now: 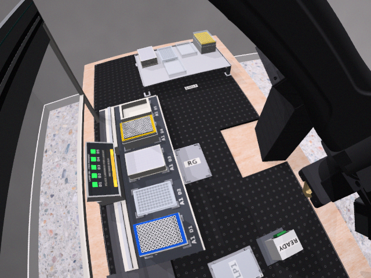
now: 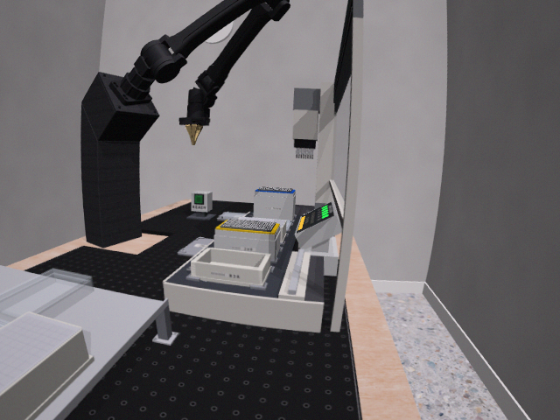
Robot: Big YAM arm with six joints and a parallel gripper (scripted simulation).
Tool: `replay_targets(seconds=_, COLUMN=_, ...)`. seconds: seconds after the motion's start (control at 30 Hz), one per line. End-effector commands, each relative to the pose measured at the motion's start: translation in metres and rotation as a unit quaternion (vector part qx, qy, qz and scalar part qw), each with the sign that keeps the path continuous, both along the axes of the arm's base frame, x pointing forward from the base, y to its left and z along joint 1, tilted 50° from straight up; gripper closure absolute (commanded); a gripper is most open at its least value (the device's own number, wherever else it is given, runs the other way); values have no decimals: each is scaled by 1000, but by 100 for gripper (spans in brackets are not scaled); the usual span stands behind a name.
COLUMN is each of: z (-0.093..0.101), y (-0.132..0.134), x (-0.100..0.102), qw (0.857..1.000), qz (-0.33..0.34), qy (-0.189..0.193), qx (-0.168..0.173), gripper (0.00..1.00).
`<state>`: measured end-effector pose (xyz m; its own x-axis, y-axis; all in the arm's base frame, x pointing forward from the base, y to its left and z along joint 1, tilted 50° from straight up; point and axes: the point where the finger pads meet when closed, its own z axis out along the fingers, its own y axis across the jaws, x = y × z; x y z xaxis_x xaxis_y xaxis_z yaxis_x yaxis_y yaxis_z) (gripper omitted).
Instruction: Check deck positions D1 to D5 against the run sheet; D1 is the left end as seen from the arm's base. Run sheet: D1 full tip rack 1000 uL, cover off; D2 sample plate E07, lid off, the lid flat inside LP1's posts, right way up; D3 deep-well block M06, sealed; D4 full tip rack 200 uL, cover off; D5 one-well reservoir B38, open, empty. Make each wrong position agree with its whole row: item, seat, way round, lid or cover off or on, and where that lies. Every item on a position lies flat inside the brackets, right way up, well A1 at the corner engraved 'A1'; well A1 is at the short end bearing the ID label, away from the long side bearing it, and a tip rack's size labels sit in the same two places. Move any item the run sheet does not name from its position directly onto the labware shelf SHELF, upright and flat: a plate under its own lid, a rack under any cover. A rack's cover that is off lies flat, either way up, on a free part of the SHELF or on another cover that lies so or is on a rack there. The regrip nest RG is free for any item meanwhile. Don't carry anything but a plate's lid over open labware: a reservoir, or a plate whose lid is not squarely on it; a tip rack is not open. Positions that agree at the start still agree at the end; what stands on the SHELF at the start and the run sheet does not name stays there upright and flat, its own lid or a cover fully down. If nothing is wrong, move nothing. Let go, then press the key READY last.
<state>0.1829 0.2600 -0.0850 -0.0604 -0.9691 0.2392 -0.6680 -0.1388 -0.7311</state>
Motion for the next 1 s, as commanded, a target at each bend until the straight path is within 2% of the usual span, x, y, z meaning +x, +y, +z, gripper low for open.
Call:
replay_targets(seconds=0.0, z=-4, y=1, x=5, qw=1000, qz=-2, qy=-1, qx=3, gripper=100)
replay_targets(seconds=0.27, z=-12, y=-3, x=15, qw=1000, qz=-2, qy=-1, qx=2, gripper=100)
replay_targets(seconds=0.33, z=-12, y=-3, x=15, qw=1000, qz=-2, qy=-1, qx=2, gripper=100)
replay_targets(seconds=0.37, z=-11, y=5, x=7, qw=1000, qz=16, qy=-2, qx=6, gripper=100)
replay_targets(seconds=0.43, z=-16, y=-5, x=18, qw=1000, qz=-2, qy=-1, qx=1, gripper=100)
replay_targets(seconds=0.83, z=-29, y=-11, x=32, qw=1000, qz=-2, qy=0, qx=-1, gripper=100)
replay_targets(seconds=0.9, z=-29, y=-11, x=32, qw=1000, qz=-2, qy=0, qx=-1, gripper=100)
replay_targets(seconds=0.93, z=-28, y=-2, x=26, qw=1000, qz=15, qy=-1, qx=3, gripper=100)
replay_targets(seconds=0.97, z=-31, y=-8, x=32, qw=1000, qz=3, qy=0, qx=1, gripper=100)
